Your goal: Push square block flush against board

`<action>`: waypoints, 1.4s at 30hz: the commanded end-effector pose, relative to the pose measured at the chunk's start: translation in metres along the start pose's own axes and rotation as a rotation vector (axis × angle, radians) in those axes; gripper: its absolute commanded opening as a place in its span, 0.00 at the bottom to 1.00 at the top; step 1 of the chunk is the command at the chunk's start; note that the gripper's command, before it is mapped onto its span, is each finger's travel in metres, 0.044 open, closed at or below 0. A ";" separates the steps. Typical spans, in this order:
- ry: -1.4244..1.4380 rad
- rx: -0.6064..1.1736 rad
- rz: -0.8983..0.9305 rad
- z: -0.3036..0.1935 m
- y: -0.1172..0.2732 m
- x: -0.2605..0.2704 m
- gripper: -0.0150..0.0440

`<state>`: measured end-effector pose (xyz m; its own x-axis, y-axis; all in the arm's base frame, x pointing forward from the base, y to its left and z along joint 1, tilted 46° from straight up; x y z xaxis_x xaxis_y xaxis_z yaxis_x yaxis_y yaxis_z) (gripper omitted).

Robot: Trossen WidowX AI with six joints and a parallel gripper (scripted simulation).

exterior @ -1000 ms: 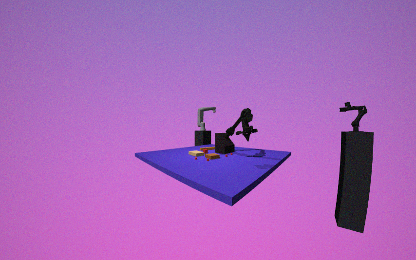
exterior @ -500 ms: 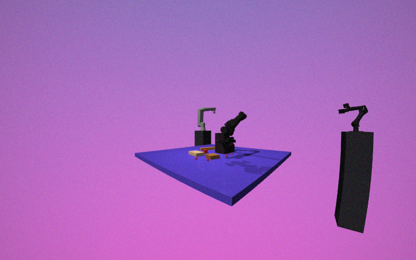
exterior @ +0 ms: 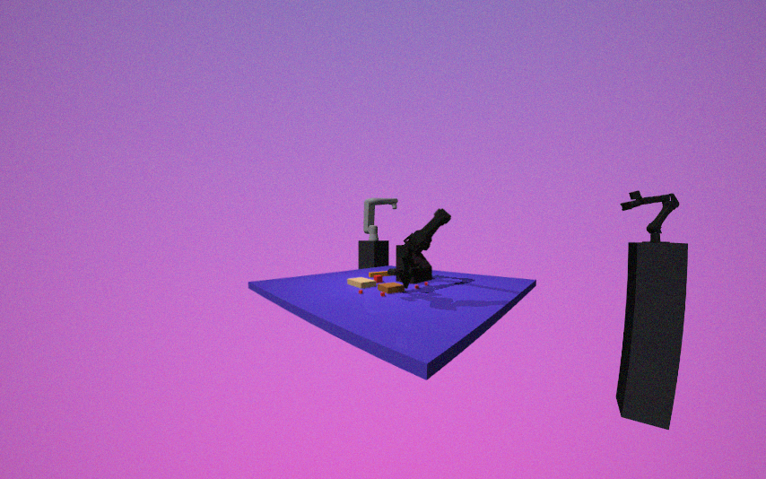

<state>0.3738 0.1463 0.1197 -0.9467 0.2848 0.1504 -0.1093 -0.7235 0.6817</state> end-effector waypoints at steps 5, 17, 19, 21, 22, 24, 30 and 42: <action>-0.023 0.018 0.015 -0.010 -0.018 0.003 0.25; -0.023 0.021 0.015 -0.029 -0.018 0.001 0.25; -0.023 0.021 0.015 -0.033 -0.018 0.001 0.25; -0.023 0.021 0.015 -0.036 -0.018 0.001 0.25; -0.023 0.021 0.015 -0.038 -0.018 0.001 0.25; -0.023 0.022 0.015 -0.041 -0.018 0.001 0.25; -0.023 0.023 0.015 -0.051 -0.018 0.000 0.25; -0.024 0.024 0.015 -0.067 -0.018 -0.002 0.25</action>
<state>0.3613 0.1182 0.0666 -0.9430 0.2904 0.1625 -0.1019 -0.7168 0.6898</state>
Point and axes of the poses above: the point midway between the two fingers, 35 mm back from their tips, its own y axis back along the fingers, its own x axis across the jaws, z = x × y, the point moved 7 cm from there along y, back along the fingers, and after that the axes turned 1 degree about -y, right-handed, at the moved point
